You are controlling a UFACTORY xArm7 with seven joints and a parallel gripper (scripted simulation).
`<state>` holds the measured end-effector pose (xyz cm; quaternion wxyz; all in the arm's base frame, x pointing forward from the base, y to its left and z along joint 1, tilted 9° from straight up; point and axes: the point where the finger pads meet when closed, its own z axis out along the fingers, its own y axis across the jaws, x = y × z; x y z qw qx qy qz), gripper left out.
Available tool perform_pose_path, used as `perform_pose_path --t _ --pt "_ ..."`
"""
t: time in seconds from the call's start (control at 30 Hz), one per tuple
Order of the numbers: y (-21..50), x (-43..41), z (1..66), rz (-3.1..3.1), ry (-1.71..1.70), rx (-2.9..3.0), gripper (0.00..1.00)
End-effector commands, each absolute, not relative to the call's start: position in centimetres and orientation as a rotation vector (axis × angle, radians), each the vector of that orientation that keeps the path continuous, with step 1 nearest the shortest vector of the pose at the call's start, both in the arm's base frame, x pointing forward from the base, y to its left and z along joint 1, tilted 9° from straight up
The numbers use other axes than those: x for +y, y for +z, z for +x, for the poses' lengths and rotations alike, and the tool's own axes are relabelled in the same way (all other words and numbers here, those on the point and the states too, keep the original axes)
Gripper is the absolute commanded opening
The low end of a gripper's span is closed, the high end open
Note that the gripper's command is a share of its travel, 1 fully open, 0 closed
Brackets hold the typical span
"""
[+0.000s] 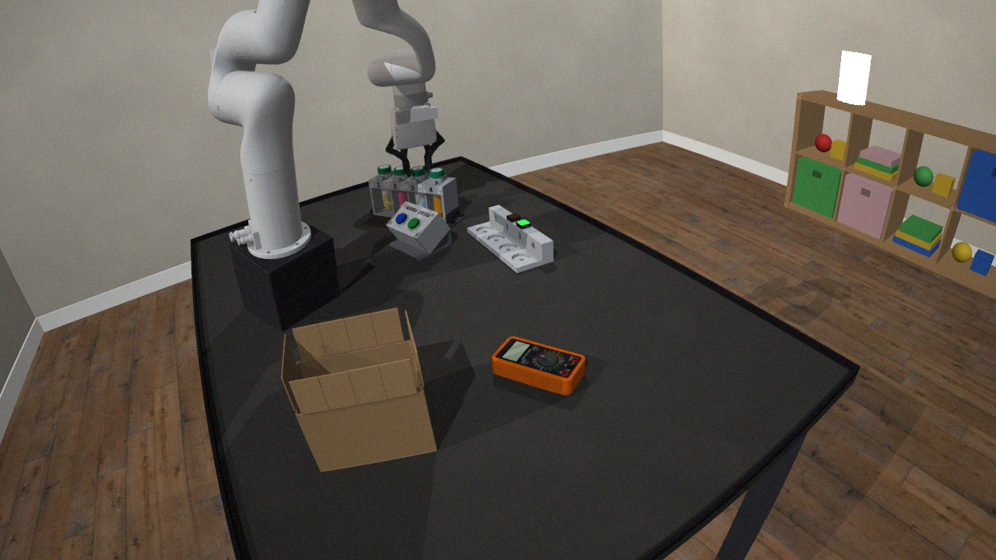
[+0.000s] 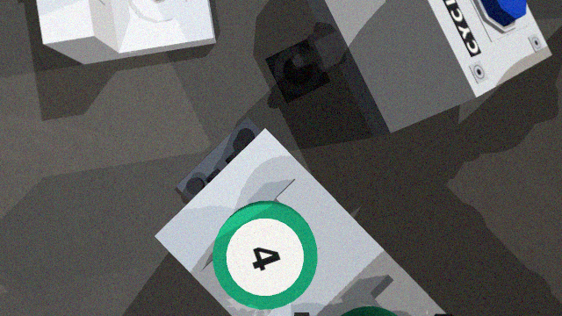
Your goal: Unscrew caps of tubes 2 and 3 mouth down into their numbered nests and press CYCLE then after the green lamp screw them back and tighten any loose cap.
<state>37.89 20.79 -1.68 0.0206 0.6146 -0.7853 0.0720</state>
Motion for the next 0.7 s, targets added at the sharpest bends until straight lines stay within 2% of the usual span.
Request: perform_pose_path --t 0.0,0.1,0.23,0.67 --pt "-1.52 20.9 38.05 1.908 0.225 -2.439 0.46" --pt "-1.52 20.9 38.05 1.908 0.225 -2.439 0.46" --pt "-1.48 20.91 38.04 2.237 0.213 -2.112 0.46" --pt "-1.49 20.91 38.04 2.714 0.181 -1.373 0.46"
